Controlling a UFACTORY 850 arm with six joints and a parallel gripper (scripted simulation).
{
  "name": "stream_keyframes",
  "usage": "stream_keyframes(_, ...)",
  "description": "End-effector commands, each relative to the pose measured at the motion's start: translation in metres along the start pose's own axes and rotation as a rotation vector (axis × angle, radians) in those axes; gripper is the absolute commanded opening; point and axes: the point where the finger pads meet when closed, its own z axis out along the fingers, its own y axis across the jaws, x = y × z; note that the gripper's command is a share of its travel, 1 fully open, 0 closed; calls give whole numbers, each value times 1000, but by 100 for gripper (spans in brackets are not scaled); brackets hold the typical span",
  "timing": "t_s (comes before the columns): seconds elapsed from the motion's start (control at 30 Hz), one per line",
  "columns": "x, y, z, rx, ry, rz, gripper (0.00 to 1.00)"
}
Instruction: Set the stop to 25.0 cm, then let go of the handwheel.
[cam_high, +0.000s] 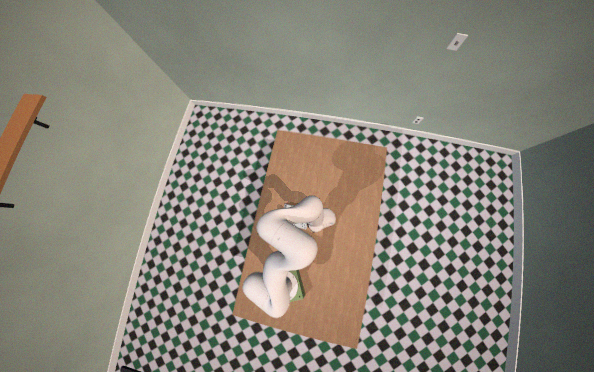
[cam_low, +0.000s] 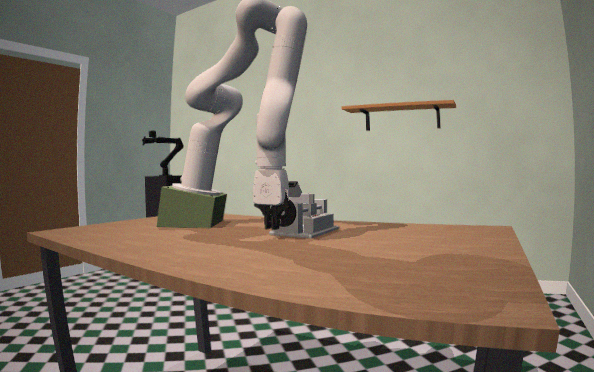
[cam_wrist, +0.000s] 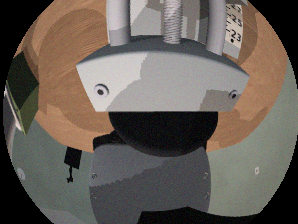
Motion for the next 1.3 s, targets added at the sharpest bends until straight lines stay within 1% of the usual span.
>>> stream_keyframes(0.0, 0, -14, -13, -6, -5, 0, 6)
stream_keyframes(0.1, 0, -17, -22, -6, -5, 0, 6)
stream_keyframes(0.33, 0, -17, -35, -6, -4, 0, 6)
stream_keyframes(0.87, 0, -8, -50, -6, -4, 0, 6)
stream_keyframes(1.27, 0, 3, -56, -6, -4, 0, 6)
